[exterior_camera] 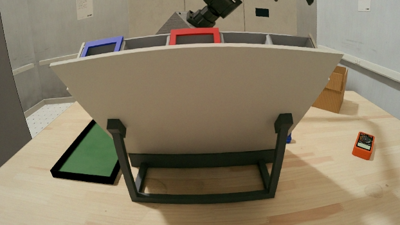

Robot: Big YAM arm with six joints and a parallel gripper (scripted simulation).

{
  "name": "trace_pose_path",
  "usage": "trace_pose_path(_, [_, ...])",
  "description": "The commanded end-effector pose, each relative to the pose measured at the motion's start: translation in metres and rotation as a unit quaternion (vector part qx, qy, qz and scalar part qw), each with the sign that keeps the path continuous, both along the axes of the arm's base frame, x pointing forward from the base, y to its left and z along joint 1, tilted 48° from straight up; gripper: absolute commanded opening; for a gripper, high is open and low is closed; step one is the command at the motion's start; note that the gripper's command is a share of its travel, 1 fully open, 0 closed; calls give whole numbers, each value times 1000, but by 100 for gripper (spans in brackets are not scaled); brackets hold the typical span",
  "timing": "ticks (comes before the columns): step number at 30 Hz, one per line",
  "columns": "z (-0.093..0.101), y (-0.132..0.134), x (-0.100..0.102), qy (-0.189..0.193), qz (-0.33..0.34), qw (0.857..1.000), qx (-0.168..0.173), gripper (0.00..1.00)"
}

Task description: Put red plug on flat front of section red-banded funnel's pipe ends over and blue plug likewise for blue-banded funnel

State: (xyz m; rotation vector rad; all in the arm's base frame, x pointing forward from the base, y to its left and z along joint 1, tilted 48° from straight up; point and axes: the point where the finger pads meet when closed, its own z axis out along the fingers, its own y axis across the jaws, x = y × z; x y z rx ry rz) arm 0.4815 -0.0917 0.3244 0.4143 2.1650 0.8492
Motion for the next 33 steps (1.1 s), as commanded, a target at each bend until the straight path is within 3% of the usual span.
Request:
trace_pose_path(1, [29, -12, 6, -25, -4, 1000, -16, 59])
trace_pose_path(9, [31, -14, 6, -25, -4, 1000, -16, 59])
trace_pose_path(24, [-40, 38, -134, -24, -4, 1000, -14, 59])
trace_pose_path(33, [-42, 40, -141, -23, -3, 1000, -15, 59])
